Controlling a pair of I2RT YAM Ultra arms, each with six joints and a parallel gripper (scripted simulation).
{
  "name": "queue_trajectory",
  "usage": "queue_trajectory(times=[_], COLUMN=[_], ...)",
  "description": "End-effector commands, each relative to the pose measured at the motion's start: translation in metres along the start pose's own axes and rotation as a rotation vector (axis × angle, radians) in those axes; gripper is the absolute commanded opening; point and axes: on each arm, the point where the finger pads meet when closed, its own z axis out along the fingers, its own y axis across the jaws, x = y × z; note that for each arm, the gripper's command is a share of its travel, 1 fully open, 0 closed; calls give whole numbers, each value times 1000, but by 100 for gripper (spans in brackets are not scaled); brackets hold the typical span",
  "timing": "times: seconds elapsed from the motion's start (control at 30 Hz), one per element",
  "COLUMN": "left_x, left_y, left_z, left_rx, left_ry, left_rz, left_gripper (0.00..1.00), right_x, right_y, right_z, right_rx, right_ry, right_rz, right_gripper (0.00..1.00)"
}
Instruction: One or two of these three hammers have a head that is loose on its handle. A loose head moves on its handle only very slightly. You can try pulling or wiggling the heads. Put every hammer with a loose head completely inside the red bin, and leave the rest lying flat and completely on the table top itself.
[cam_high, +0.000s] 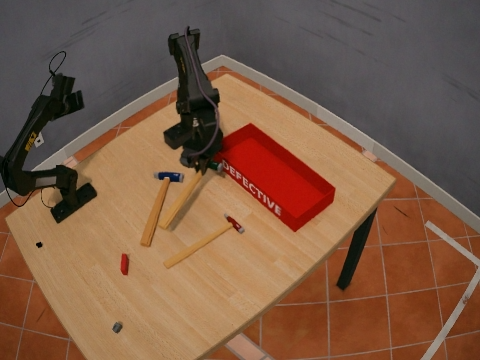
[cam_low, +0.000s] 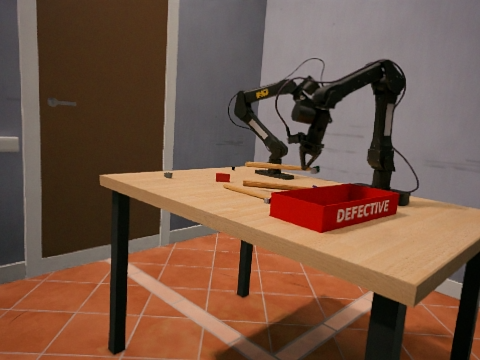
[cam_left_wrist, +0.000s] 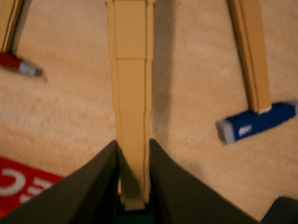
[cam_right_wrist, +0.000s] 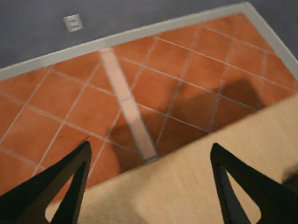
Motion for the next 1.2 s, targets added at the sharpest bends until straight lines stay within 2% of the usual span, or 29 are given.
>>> queue_trajectory(times=[0.0, 0.17, 0.23, 0.27, 0.4, 0.67, 0.73, 0.8, 0.93, 1.07, 1.17], left_x=[12, 39, 39, 41, 67, 104, 113, 113, 136, 156, 167], left_y=[1, 9, 9, 11, 16, 29, 34, 34, 42, 48, 51], left_z=[-17, -23, -23, -26, -29, -40, -45, -45, -48, -53, -53], left_rx=[2, 4, 4, 0, 9, 4, -4, -4, 2, 1, 9], left_ry=[-34, -29, -29, -33, -23, -19, -19, -19, -3, 1, 4], left_rz=[36, 38, 38, 48, 36, 44, 47, 47, 44, 31, 20], left_gripper=[10, 10, 10, 10, 10, 10, 10, 10, 10, 10, 10], right_x=[-10, 3, 3, 3, 28, 79, 93, 93, 126, 156, 170], right_y=[-55, -130, -130, -142, -199, -279, -293, -293, -315, -323, -324], right_z=[17, 12, 12, 9, -10, -69, -86, -86, -123, -150, -159], right_rx=[176, 423, 423, 466, 667, 1028, 1115, 1115, 1283, 1396, 1435], right_ry=[-36, -58, -58, -75, -89, -163, -183, -183, -220, -231, -226], right_rz=[79, 222, 222, 237, 360, 544, 586, 586, 666, 728, 756], right_gripper=[100, 100, 100, 100, 100, 100, 100, 100, 100, 100, 100])
